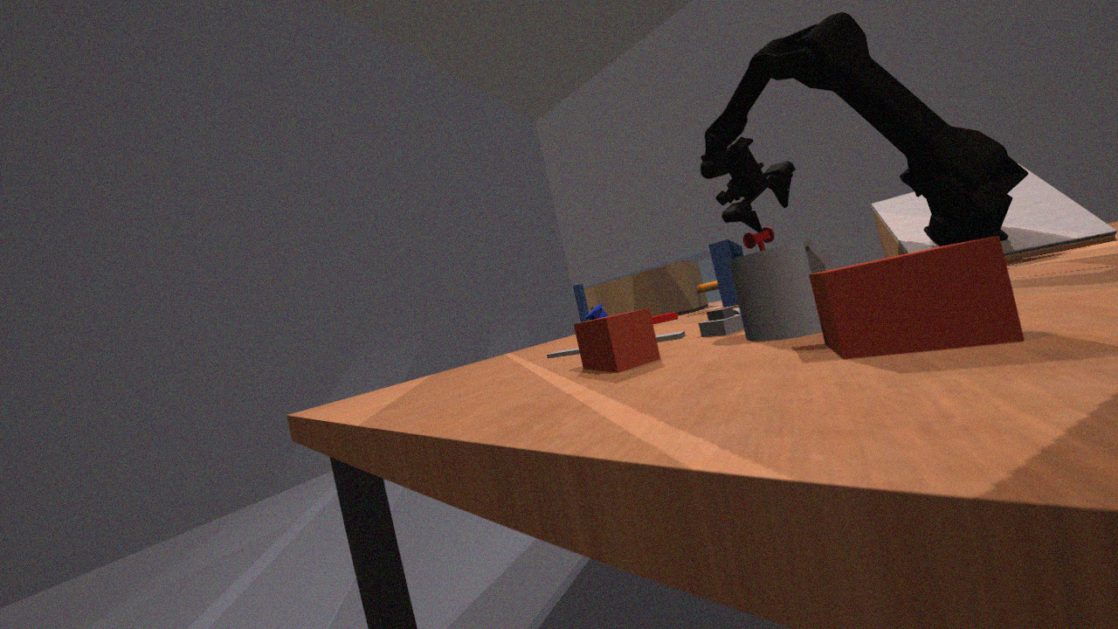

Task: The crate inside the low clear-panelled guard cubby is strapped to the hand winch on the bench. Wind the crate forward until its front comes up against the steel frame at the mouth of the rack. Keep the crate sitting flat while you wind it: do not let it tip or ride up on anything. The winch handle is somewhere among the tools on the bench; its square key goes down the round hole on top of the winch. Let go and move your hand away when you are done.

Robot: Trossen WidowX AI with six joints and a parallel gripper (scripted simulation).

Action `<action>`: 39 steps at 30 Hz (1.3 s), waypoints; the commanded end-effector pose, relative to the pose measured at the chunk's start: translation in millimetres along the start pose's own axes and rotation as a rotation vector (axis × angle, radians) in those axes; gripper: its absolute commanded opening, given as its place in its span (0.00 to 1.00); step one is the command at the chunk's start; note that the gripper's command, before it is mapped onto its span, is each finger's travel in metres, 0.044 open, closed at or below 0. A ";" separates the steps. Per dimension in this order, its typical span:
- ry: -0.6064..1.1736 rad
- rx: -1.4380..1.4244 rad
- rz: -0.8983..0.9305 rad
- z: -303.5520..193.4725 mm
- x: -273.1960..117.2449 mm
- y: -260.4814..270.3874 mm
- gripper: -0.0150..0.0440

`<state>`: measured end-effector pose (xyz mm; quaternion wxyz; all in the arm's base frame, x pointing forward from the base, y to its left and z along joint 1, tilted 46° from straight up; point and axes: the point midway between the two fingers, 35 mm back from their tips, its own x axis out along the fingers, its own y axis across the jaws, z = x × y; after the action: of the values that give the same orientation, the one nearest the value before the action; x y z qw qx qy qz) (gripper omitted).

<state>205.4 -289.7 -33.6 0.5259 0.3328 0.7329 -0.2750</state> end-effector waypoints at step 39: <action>-0.183 -1.472 0.665 -6.0 29.7 -14.6 1.00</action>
<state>184.4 -290.7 -61.9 0.7184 0.0935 0.5528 0.4118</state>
